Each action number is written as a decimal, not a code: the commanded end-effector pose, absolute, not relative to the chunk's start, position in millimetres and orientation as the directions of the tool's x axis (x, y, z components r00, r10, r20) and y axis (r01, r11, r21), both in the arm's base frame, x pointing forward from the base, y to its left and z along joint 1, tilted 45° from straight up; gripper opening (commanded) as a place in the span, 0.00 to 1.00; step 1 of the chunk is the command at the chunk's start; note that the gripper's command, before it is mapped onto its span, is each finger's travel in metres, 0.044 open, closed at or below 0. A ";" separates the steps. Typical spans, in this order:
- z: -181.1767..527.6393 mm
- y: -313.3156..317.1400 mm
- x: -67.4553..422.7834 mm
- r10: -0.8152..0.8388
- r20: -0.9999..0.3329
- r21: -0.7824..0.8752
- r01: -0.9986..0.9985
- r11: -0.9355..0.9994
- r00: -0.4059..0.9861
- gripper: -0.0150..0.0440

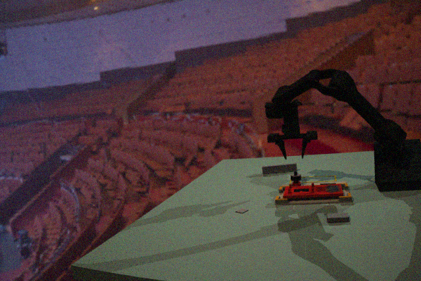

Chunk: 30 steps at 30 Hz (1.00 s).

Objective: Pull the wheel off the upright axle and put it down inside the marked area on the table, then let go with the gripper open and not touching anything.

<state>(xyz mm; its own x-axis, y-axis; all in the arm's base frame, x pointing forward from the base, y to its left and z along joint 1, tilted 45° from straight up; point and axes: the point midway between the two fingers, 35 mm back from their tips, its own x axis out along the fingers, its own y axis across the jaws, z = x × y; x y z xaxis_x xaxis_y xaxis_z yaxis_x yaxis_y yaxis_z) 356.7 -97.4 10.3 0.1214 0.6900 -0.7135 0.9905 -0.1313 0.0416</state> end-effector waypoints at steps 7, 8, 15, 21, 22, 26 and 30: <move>-23.3 -62.3 365.0 0.695 -0.709 0.037 0.990 -0.134 0.120 0.76; -28.7 -56.7 365.4 0.695 -0.709 0.037 0.990 -0.134 0.121 0.76; -41.7 -42.5 364.6 0.697 -0.707 0.037 0.990 -0.133 0.120 0.76; -39.1 -44.5 364.3 0.695 -0.711 0.036 0.992 -0.123 0.112 0.56; -39.1 -44.5 364.3 0.695 -0.711 0.036 0.992 -0.123 0.112 0.55; -39.1 -44.5 364.3 0.695 -0.711 0.036 0.992 -0.123 0.112 0.51; -38.8 -44.8 364.2 0.695 -0.711 0.036 0.992 -0.123 0.112 0.36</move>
<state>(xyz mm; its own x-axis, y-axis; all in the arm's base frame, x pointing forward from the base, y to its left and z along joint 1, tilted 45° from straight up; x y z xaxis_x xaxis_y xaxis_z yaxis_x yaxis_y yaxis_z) 364.3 -45.0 -39.1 0.1136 0.6943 -0.7106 0.9914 -0.1258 0.0356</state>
